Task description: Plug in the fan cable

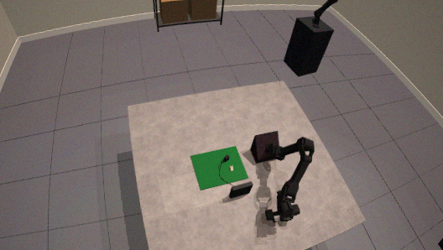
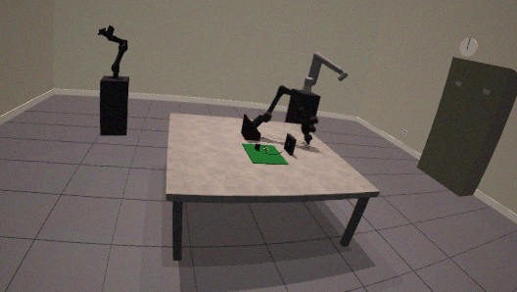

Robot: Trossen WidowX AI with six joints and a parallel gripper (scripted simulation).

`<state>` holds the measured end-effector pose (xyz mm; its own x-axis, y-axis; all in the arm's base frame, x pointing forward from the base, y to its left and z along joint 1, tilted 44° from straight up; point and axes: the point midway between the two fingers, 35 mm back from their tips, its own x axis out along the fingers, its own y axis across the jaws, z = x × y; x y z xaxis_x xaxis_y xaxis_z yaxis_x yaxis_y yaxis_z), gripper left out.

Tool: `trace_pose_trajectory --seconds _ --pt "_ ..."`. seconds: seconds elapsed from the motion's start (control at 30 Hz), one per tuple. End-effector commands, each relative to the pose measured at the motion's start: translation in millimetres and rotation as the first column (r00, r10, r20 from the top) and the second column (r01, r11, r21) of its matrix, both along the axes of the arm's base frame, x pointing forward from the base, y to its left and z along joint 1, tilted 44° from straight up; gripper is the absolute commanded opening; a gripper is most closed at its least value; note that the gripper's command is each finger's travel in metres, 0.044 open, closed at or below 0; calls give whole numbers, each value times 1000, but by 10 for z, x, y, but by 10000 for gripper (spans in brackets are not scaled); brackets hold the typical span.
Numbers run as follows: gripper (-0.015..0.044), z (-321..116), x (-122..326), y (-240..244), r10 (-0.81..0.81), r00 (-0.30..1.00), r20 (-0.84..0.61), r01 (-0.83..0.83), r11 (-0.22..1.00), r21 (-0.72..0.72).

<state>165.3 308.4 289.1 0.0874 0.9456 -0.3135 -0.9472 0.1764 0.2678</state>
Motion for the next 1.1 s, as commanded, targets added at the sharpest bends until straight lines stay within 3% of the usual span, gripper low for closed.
trace_pose_trajectory --seconds 0.0,0.33,0.63,0.83,1.07 --pt "440 -92 500 -205 -125 989 76 129 990 -56" --pt "440 -283 1606 -1150 -390 884 259 443 875 -195" --pt "440 -471 2218 -2328 -531 751 393 654 682 -328" --pt "440 -740 2374 -3024 -710 647 280 756 547 -361" --pt "440 -1377 2174 -3640 -715 688 124 645 524 -556"
